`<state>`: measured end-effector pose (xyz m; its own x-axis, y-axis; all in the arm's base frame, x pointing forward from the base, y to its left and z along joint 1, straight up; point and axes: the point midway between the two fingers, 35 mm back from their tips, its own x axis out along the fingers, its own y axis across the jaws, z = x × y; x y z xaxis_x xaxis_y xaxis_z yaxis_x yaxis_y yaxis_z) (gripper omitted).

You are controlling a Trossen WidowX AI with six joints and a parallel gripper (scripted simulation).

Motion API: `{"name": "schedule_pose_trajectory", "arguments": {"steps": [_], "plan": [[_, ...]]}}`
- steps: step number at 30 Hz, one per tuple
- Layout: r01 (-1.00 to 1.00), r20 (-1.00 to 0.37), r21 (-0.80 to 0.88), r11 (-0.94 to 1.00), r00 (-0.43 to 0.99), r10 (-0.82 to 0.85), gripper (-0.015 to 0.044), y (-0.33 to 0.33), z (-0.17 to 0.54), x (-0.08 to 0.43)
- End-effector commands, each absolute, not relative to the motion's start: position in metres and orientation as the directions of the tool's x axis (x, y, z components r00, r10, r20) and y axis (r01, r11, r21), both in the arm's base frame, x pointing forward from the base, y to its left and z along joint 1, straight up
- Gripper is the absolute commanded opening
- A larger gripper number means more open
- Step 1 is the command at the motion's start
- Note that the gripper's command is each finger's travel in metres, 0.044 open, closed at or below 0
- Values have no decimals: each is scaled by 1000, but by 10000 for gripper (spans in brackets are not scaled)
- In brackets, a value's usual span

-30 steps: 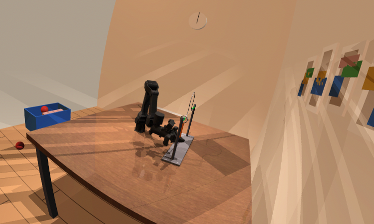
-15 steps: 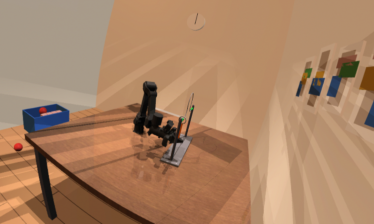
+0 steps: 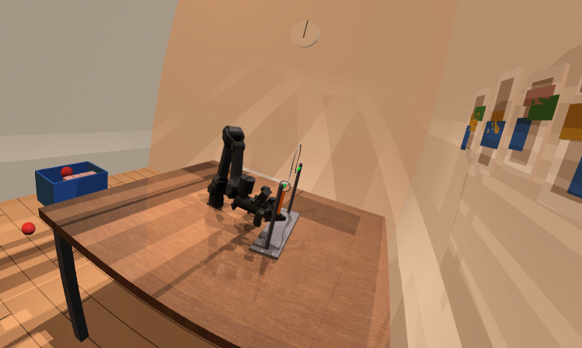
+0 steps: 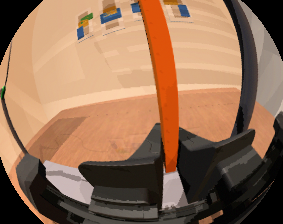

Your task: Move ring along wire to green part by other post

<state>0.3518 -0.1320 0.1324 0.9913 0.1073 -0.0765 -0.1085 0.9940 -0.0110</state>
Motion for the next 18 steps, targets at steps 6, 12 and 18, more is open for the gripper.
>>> {"name": "schedule_pose_trajectory", "arguments": {"steps": [6, 12, 18], "plan": [[-109, -69, -7, 994, 992, 108, -150, -122, 135, 351], [-109, -68, 9, 994, 992, 110, -150, -114, 135, 350], [-110, -67, 42, 993, 991, 113, -150, -104, 135, 349]]}}
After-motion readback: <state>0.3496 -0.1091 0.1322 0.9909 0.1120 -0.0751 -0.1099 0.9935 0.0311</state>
